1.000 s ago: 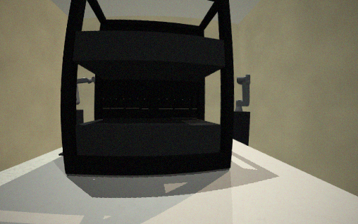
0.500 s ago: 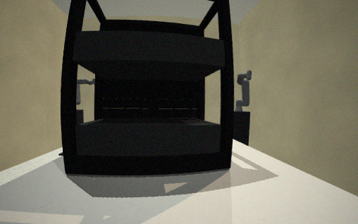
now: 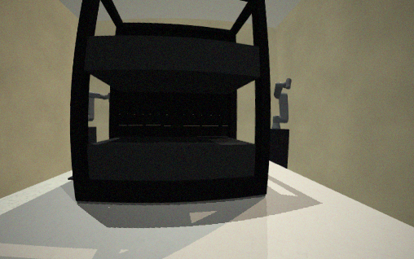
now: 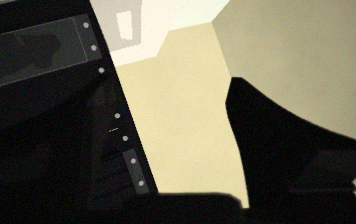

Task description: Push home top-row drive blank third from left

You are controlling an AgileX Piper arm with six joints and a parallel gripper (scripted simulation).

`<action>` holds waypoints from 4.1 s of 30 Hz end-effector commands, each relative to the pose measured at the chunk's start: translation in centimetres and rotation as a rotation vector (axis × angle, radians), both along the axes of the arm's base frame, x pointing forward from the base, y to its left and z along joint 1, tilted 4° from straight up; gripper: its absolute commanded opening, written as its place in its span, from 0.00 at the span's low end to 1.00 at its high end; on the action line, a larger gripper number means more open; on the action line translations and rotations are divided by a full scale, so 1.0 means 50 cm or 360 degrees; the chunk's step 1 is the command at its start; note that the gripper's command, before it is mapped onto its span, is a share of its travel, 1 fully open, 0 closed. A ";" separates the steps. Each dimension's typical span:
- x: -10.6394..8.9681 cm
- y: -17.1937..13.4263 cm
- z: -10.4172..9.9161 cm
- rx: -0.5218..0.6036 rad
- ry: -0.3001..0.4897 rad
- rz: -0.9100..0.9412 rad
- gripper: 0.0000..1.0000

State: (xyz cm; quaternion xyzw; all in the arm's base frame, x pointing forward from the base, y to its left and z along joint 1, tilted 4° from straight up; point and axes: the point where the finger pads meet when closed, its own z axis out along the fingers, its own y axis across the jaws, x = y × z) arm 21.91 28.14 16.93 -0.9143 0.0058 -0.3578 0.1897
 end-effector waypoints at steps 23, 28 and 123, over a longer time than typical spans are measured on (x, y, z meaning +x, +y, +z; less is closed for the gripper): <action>0.093 -0.173 -0.007 0.0633 0.0412 -0.1047 1.00; 0.104 -0.204 -0.008 0.0762 0.0472 -0.1239 1.00; 0.123 -0.556 0.020 0.3035 0.0844 -0.3489 1.00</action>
